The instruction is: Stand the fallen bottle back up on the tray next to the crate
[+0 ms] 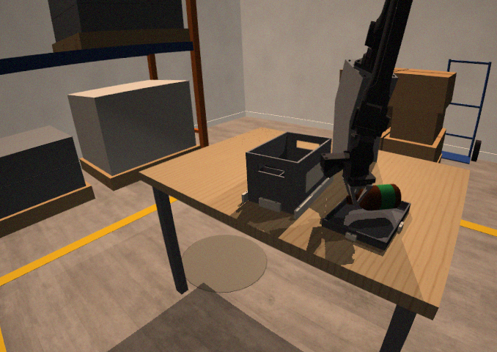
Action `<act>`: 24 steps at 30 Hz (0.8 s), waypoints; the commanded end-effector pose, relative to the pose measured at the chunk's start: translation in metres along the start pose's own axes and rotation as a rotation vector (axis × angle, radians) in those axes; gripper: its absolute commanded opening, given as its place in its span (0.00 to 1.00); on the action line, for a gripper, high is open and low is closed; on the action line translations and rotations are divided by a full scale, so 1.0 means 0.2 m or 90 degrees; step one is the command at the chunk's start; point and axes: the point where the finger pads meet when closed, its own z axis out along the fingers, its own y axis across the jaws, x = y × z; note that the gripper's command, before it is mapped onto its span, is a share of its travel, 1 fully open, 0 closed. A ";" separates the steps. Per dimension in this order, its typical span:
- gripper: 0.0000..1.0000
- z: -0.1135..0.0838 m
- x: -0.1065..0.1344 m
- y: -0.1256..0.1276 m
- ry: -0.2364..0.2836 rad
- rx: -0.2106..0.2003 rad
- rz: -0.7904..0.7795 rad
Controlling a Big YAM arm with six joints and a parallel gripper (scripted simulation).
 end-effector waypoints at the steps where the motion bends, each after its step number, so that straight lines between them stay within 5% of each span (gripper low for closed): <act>1: 0.00 -0.12 -0.07 0.05 -0.008 -0.017 0.002; 24: 0.00 -0.30 -0.08 0.08 -0.011 -0.024 0.000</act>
